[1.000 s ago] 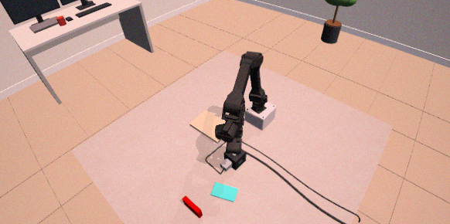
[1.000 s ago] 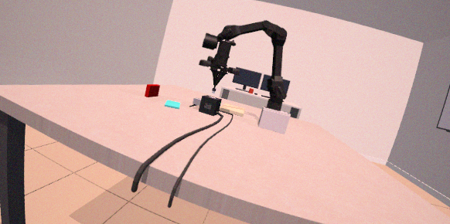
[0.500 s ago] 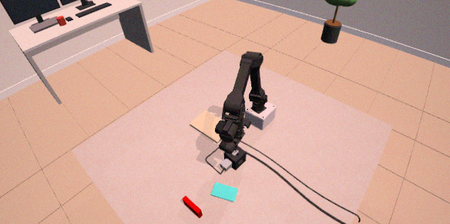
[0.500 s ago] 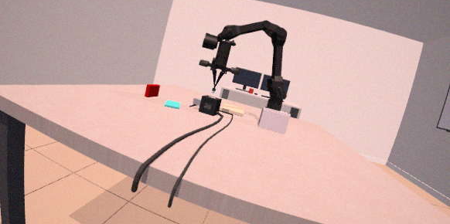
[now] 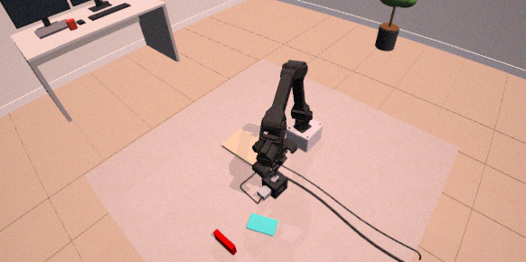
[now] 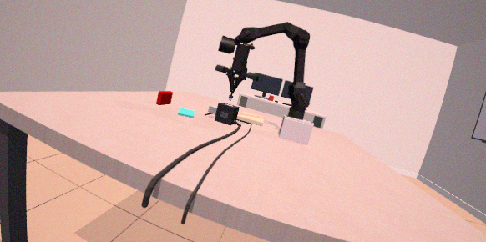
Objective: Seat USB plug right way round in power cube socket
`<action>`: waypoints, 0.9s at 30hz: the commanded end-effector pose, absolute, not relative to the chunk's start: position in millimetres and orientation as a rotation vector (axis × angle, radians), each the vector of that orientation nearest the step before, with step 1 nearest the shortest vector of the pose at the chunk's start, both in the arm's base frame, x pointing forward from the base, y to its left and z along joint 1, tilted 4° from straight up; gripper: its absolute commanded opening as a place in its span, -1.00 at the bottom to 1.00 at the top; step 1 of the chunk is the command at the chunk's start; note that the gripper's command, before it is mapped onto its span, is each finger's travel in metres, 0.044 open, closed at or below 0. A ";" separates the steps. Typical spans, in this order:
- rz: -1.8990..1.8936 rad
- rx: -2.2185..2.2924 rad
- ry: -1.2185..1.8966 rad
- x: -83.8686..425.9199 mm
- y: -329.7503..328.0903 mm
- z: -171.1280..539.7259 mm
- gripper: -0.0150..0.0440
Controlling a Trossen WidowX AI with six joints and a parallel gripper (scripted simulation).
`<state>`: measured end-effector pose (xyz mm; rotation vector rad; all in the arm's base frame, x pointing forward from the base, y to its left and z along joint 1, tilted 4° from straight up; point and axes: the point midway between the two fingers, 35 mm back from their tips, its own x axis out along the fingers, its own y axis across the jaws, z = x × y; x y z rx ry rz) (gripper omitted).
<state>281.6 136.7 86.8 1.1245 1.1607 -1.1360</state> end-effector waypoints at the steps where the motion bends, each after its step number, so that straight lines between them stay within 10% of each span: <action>1: -1.152 1.139 1.152 281.3 136.6 86.4 -0.49; 27: -1.143 1.124 1.153 281.8 135.7 84.4 -0.49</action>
